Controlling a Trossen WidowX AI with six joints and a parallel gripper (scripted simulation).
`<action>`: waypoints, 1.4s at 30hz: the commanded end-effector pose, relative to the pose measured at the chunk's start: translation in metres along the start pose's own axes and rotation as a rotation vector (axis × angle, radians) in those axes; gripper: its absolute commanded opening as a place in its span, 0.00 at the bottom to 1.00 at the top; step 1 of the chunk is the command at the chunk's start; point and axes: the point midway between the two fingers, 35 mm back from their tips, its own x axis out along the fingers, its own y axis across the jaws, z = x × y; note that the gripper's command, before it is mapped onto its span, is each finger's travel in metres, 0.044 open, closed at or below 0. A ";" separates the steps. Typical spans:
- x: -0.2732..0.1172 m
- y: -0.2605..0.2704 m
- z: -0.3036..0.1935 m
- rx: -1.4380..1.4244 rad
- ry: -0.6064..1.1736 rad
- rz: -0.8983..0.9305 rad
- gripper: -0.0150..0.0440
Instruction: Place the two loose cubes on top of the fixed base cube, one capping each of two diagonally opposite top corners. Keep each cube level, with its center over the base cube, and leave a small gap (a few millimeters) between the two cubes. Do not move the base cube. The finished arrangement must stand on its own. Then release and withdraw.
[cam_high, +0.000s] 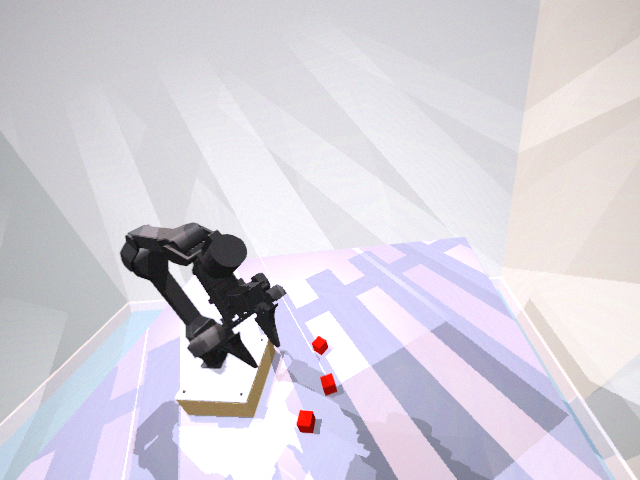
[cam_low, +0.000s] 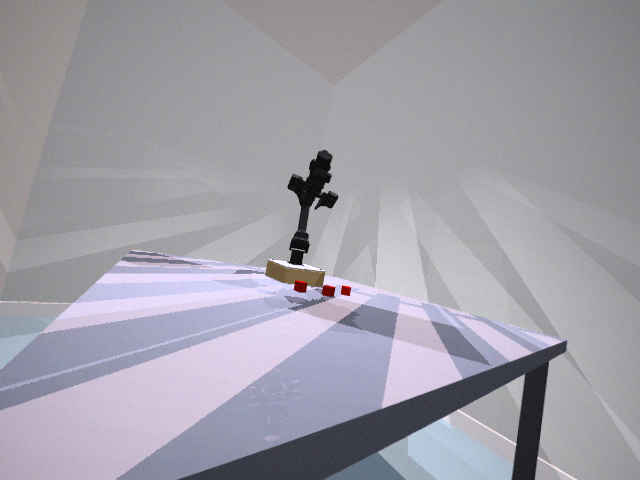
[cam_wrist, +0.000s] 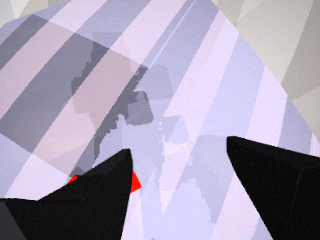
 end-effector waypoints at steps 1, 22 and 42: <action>0.028 0.011 -0.013 -0.316 0.101 0.062 0.70; 0.110 0.047 -0.068 -1.477 0.252 0.515 0.70; 0.142 0.062 -0.098 -1.802 0.206 0.720 0.70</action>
